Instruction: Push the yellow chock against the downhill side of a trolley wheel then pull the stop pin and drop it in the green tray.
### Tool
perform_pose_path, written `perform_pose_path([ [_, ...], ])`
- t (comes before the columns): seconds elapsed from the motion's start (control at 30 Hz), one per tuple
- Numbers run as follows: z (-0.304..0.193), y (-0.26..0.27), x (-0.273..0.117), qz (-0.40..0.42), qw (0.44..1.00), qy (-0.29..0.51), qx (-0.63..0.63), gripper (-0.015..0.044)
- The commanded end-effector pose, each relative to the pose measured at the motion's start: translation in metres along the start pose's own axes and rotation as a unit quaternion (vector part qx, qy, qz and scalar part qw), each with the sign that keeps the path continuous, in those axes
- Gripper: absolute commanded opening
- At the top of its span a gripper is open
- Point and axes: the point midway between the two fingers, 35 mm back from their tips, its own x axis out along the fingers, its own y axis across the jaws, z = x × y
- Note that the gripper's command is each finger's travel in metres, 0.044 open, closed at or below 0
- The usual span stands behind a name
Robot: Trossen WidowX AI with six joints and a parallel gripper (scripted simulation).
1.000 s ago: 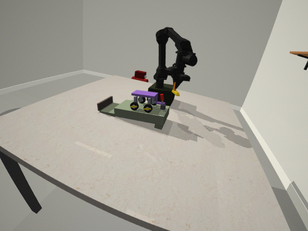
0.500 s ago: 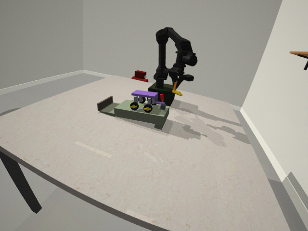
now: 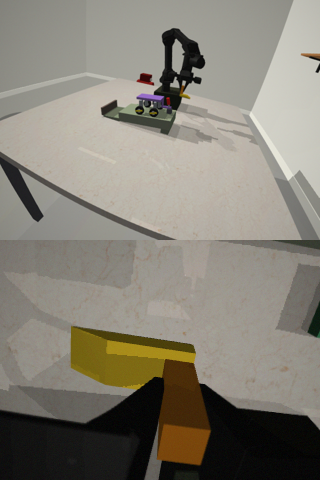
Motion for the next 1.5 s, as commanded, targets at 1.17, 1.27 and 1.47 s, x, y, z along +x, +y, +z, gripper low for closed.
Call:
perform_pose_path([
  [1.17, 0.037, -0.109, 0.006, -0.004, 1.000, -0.001, -0.011, 0.0000],
  [1.27, 0.039, -0.119, 0.007, -0.005, 1.000, -0.001, -0.011, 0.0000],
  [1.47, 0.045, -0.139, 0.008, -0.006, 1.000, -0.001, -0.011, 0.0000],
])
